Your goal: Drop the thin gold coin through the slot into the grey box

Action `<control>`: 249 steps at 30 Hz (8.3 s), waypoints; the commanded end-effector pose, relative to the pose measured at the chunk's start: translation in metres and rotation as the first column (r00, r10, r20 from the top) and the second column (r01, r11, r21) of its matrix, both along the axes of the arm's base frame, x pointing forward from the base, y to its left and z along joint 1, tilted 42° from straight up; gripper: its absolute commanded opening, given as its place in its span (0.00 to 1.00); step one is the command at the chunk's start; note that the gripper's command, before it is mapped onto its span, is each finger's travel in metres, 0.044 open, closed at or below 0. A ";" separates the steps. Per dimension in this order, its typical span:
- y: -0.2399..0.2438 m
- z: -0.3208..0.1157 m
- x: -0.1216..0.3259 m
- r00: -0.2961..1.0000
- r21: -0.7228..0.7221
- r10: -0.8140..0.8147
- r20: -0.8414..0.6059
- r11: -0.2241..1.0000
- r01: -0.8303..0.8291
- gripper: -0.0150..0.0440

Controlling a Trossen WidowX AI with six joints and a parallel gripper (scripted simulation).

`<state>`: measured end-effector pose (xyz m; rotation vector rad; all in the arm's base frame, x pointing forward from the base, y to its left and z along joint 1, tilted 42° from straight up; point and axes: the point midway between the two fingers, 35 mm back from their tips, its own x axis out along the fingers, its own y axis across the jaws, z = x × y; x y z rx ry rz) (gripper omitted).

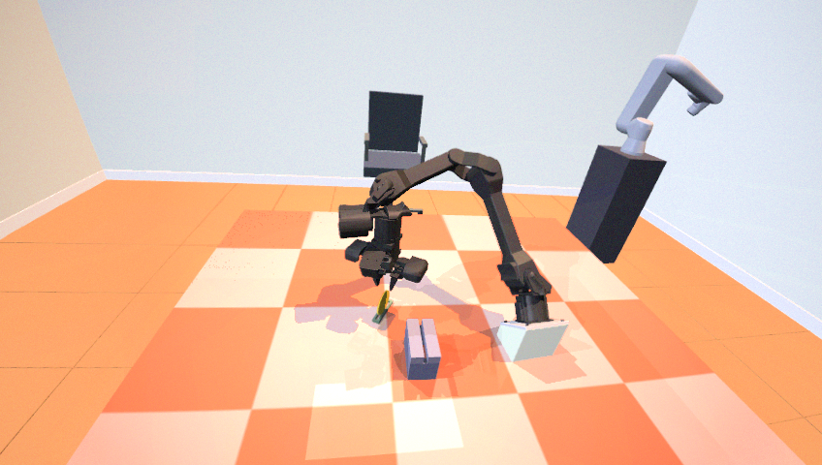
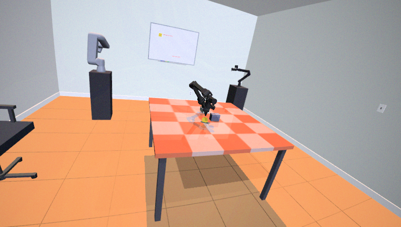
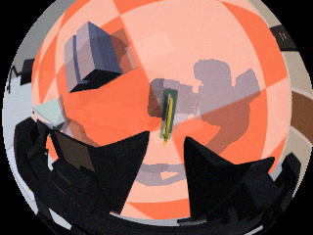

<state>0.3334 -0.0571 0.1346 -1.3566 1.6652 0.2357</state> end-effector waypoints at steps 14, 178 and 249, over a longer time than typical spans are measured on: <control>-0.018 -0.020 0.004 1.000 -0.004 0.004 0.000 1.000 -0.004 0.53; 0.118 -0.076 -0.057 0.885 0.038 0.347 -0.311 0.935 -0.353 0.25; 0.115 -0.097 -0.066 0.883 0.030 0.353 -0.311 0.932 -0.362 0.25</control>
